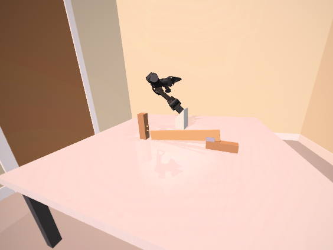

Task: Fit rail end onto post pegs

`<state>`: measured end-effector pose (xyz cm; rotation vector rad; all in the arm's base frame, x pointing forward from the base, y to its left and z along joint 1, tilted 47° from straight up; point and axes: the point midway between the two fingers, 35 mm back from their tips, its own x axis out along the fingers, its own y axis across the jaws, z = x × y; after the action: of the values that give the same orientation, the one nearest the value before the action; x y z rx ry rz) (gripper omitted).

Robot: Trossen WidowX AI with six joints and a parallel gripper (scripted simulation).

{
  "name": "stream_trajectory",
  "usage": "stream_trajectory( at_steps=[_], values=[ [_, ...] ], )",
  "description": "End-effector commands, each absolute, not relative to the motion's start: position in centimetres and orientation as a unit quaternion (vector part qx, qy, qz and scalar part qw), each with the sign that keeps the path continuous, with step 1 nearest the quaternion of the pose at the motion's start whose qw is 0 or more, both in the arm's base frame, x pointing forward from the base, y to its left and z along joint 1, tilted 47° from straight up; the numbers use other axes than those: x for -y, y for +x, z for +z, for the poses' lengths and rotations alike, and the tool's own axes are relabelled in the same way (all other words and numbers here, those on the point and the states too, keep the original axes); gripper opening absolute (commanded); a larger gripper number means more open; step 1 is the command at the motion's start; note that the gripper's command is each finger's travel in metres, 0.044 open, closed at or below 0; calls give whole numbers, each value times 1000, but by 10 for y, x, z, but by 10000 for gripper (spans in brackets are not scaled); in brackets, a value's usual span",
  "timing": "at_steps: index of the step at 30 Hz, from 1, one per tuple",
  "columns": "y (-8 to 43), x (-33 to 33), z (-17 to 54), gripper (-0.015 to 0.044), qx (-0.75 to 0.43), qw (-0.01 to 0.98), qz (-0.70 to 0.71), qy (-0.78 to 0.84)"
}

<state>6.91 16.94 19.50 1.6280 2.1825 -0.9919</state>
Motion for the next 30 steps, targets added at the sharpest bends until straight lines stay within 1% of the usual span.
stream_trajectory(
  at_steps=[1, 2, 7, 11, 14, 18, 22, 26, 30],
  values=[
    [71, -169, 194, 426, -748, 129, -336, 557],
    [75, -168, 190, 440, -751, 152, -326, 554],
    [116, -151, 152, 440, -765, 364, -225, 480],
    [150, -131, 124, 440, -768, 510, -146, 359],
    [174, -112, 103, 440, -766, 590, -90, 239],
    [192, -95, 89, 440, -762, 633, -47, 130],
    [210, -77, 76, 440, -756, 654, -6, 18],
    [227, -58, 66, 440, -748, 656, 35, -97],
    [243, -38, 56, 440, -738, 636, 75, -213]
  ],
)
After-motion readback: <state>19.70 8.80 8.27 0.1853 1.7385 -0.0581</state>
